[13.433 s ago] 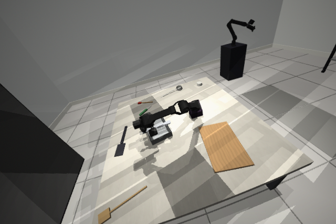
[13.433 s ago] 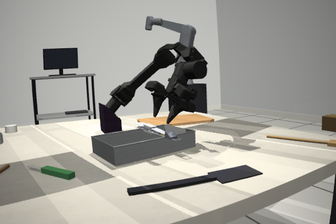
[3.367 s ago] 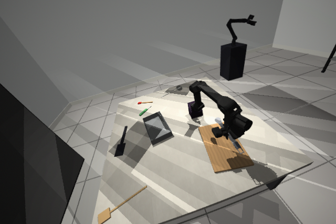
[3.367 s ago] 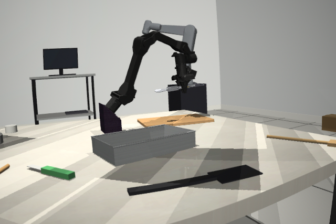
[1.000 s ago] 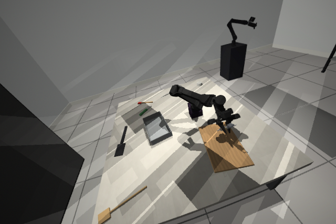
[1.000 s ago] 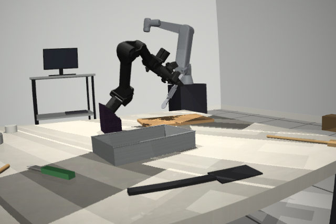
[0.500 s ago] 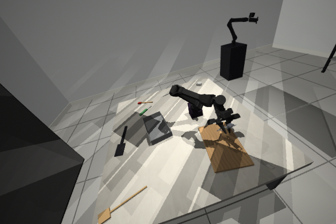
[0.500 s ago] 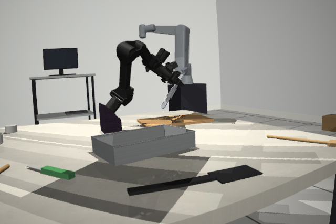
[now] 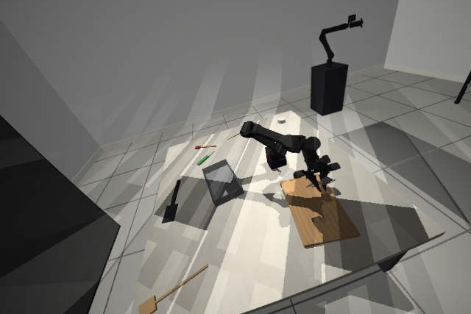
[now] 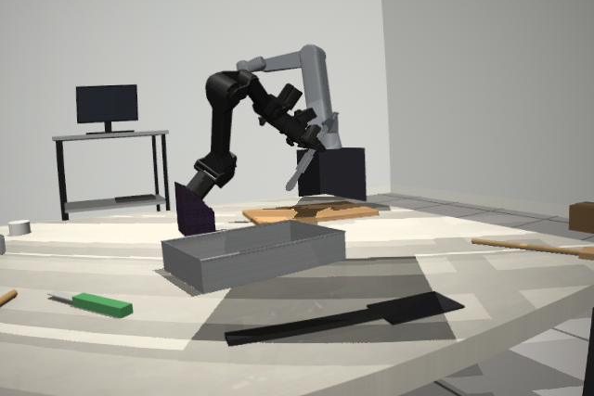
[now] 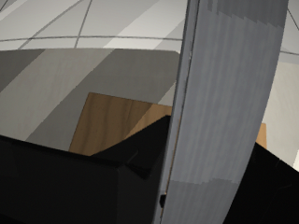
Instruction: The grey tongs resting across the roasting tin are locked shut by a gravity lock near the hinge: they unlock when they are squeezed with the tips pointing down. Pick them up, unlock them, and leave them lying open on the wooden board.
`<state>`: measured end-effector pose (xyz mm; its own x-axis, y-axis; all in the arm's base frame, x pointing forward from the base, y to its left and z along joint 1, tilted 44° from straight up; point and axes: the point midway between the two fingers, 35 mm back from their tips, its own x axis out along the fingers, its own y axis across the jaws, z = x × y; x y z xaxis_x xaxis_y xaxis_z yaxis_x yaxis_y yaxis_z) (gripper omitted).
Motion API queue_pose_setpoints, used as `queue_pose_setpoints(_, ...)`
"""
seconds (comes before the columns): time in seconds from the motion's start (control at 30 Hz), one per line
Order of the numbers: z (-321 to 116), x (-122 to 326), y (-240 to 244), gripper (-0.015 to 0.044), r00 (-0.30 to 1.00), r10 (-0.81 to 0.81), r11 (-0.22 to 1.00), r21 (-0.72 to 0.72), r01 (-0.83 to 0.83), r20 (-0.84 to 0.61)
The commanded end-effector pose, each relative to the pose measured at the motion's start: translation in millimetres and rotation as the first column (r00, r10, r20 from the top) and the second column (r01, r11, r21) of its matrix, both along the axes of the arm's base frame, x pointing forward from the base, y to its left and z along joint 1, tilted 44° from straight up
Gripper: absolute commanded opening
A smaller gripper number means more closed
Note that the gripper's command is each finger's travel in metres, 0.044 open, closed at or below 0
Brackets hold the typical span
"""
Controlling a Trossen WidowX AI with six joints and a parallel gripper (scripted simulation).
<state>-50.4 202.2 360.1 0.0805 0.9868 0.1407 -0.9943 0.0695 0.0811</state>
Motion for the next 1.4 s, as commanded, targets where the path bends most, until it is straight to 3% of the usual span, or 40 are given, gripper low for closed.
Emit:
queue_pose_setpoints(0.0, 7, -4, 5, -0.0150, 1.000, 0.015, 1.000, -0.024, -0.015, 0.016)
queue_pose_setpoints(0.7, 21, -13, 28, -0.0150, 0.993, 0.087, 0.967, -0.248, -0.064, 0.080)
queue_pose_setpoints(1.37, 17, -9, 39, -0.0150, 0.992, 0.118, 0.856, -0.510, -0.083, 0.036)
